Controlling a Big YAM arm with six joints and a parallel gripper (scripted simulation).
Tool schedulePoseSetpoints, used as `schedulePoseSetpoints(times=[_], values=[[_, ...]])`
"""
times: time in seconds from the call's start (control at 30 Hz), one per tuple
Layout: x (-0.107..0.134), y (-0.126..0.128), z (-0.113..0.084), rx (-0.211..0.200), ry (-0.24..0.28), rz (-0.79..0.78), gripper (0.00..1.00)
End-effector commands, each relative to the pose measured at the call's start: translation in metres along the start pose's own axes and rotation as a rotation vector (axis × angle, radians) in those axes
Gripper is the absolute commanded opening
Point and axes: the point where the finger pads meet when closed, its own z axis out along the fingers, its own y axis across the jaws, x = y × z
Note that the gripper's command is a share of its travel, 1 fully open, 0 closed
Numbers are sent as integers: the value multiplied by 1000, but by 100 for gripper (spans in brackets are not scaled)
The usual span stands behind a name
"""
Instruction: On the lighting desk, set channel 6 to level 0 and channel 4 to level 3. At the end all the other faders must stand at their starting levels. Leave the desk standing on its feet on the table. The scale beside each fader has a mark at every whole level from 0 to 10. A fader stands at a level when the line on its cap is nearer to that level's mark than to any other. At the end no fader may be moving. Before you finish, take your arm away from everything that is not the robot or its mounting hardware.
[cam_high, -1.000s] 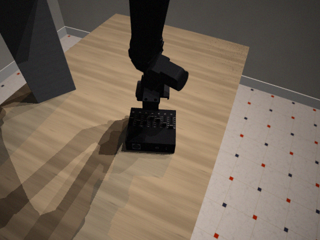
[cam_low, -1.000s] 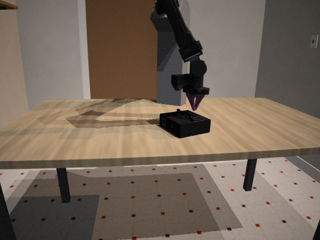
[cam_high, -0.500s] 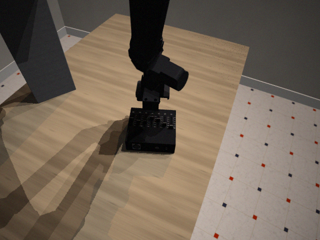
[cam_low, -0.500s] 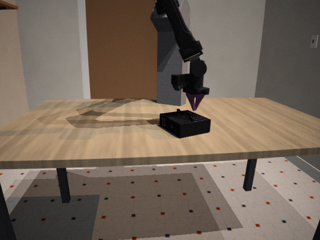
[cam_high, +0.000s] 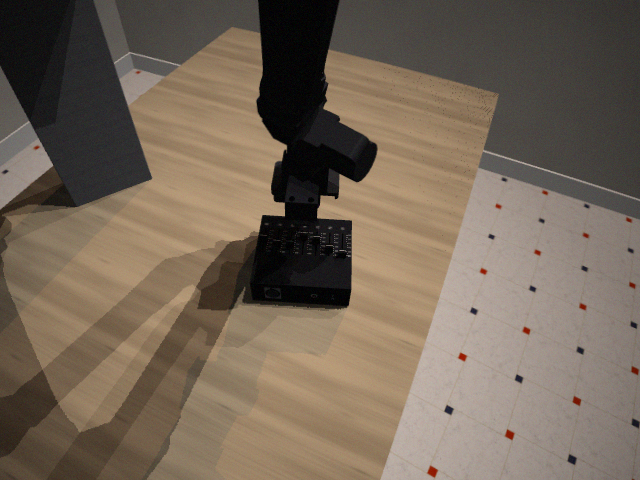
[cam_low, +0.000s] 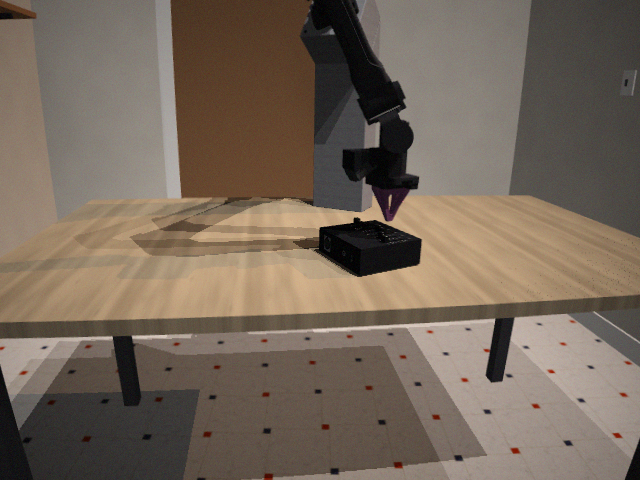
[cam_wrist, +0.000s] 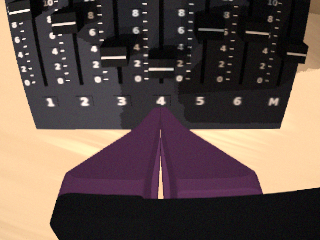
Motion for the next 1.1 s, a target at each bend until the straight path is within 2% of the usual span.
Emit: schedulePoseSetpoints(times=[0.0, 1.07], values=[[4, 4, -1, -9, -2, 9, 0], [7, 1, -2, -8, 0, 7, 0]])
